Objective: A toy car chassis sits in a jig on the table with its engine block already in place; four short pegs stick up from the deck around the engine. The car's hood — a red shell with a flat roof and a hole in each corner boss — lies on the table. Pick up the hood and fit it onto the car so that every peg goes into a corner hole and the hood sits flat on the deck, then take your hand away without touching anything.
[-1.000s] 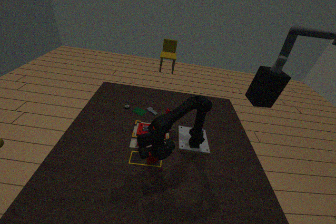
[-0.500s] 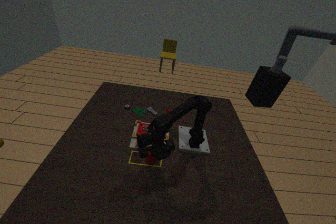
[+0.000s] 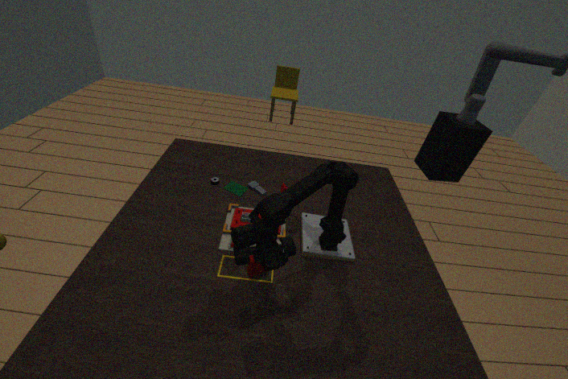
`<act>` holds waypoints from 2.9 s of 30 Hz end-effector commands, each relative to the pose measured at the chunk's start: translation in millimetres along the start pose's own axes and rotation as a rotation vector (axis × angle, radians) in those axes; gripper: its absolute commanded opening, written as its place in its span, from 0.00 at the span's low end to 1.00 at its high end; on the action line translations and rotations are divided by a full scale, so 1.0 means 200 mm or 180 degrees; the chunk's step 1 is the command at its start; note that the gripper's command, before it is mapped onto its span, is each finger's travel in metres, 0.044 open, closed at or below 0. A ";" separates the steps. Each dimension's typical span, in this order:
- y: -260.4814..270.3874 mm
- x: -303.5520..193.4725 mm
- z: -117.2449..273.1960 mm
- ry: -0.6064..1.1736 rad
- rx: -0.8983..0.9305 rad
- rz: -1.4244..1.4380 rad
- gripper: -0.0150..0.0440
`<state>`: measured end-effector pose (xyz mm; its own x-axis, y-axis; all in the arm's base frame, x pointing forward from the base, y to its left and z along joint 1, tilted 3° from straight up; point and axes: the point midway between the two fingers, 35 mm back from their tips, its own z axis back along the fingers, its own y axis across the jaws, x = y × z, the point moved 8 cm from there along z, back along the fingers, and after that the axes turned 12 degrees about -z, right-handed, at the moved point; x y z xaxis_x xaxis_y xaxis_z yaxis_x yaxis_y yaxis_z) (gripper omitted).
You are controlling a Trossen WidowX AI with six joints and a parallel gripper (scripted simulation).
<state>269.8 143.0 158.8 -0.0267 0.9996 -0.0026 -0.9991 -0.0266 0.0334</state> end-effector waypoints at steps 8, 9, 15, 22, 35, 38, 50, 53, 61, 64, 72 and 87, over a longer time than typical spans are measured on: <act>-0.01 0.00 0.00 0.0012 -0.0021 -0.0185 0.25; -0.01 0.00 0.00 0.0012 -0.0021 -0.0201 0.25; -0.01 -0.01 0.00 0.0011 -0.0021 -0.0301 0.25; -0.01 -0.01 0.00 0.0011 -0.0021 -0.0417 0.25; -0.01 -0.01 0.00 0.0011 -0.0022 -0.0632 0.25; -0.01 -0.01 0.00 0.0011 -0.0022 -0.0682 0.25; -0.01 -0.02 0.00 0.0010 -0.0022 -0.0881 0.25; -0.01 -0.02 0.00 0.0010 -0.0023 -0.0931 0.25; -0.01 -0.02 0.00 0.0009 -0.0023 -0.1064 0.25; -0.02 -0.02 0.00 0.0009 -0.0023 -0.1113 0.25; -0.02 -0.02 0.00 0.0009 -0.0023 -0.1246 0.25; -0.02 -0.03 0.00 0.0008 -0.0024 -0.1495 0.25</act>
<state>273.0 138.1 158.8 0.4136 0.9103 -0.0158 -0.9099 0.4139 0.0273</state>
